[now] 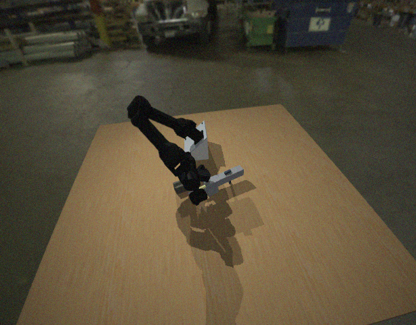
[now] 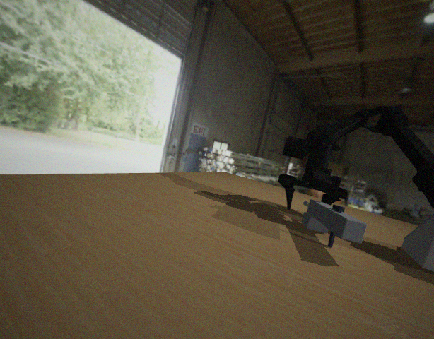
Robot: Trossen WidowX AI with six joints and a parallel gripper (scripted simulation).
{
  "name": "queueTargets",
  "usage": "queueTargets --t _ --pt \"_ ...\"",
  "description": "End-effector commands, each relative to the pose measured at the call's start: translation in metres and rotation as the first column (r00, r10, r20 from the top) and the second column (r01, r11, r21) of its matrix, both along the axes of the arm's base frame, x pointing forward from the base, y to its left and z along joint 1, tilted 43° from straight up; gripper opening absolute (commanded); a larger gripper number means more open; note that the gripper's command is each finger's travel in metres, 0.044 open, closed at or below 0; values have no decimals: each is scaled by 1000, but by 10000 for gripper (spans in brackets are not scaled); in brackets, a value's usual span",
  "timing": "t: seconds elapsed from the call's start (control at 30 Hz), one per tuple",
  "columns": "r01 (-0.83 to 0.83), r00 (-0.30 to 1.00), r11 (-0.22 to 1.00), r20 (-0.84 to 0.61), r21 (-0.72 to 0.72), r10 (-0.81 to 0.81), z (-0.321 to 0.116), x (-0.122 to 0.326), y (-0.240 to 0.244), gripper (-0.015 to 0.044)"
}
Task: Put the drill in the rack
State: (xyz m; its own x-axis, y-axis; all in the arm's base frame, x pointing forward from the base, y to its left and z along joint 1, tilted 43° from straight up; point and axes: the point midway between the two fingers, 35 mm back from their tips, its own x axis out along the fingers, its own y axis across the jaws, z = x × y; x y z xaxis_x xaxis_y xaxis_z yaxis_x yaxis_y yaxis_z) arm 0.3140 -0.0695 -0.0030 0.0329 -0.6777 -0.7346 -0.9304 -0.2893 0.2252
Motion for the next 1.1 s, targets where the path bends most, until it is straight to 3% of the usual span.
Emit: queueTargets --t 0.0,1.07 --pt "0 1000 1000 -3 1 0 -2 -2 1 440" --pt "0 1000 1000 -3 2 0 -8 -5 5 440"
